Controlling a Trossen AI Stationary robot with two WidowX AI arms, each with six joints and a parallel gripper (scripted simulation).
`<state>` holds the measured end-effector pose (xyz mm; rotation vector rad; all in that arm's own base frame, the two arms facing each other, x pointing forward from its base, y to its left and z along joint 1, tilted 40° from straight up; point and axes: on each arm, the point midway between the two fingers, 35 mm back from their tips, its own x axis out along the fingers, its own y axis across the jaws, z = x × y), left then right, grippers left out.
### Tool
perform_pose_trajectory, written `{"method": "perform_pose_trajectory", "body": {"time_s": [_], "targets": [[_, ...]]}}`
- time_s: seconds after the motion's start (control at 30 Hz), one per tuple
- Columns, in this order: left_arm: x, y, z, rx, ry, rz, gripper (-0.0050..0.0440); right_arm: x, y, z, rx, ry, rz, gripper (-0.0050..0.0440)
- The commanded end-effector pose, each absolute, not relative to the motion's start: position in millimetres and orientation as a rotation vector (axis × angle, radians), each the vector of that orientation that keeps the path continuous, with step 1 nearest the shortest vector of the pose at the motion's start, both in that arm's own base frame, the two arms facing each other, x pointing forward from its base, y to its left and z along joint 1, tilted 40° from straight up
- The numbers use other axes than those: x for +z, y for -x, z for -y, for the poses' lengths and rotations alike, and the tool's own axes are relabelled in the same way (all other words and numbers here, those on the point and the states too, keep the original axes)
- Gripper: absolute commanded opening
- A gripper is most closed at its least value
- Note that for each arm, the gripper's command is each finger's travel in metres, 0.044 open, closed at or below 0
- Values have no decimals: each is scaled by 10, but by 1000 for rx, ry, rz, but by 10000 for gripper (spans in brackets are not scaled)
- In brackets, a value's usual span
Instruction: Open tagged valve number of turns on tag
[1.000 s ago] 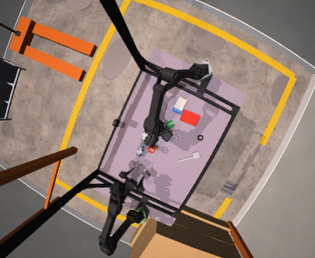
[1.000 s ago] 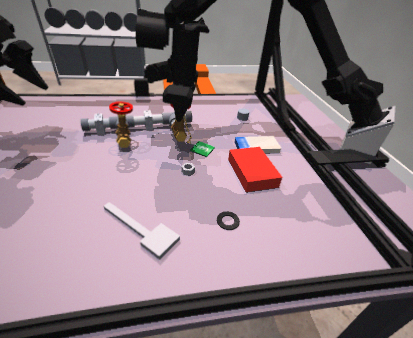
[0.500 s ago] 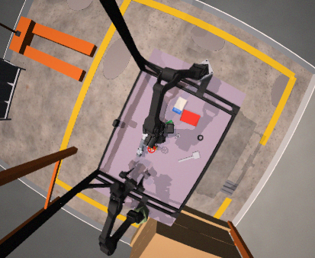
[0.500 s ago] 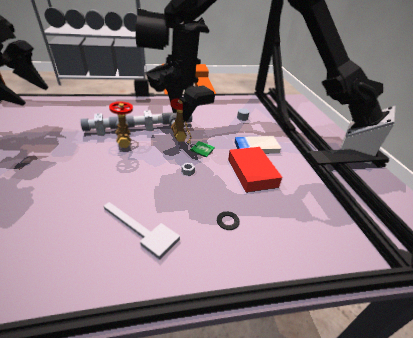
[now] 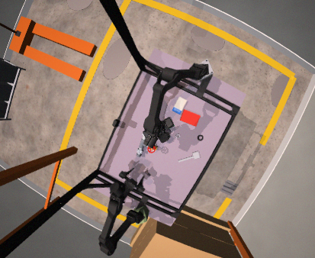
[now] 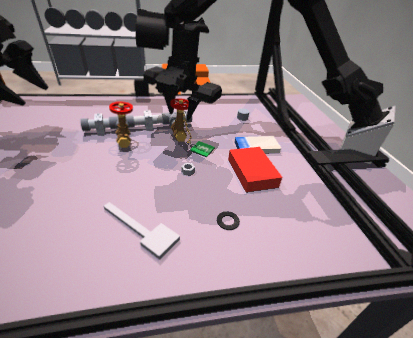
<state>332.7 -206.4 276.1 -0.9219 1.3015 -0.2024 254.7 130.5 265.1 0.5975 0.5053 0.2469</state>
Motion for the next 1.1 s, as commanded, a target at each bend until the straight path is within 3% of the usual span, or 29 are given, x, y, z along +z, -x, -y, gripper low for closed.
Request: {"method": "perform_pose_trajectory", "body": {"time_s": [0.0, 0.17, 0.23, 0.53, 1.07], "targets": [[2761, -3327, 2064, -207, 916, -1300, 72, 2652, -2547, -1305, 247, -598, -505, 400], [2761, -3327, 2064, -207, 916, -1300, 192, 2652, -2547, -1305, 247, -598, -505, 400], [2761, -3327, 2064, -207, 916, -1300, 192, 2652, -2547, -1305, 247, -598, -505, 400], [2761, -3327, 2064, -207, 916, -1300, 400, 2652, -2547, -1305, 247, -598, -505, 400], [2760, -3327, 2063, -646, 269, -1089, 400, 2652, -2547, -1305, 247, -598, -505, 400]]}}
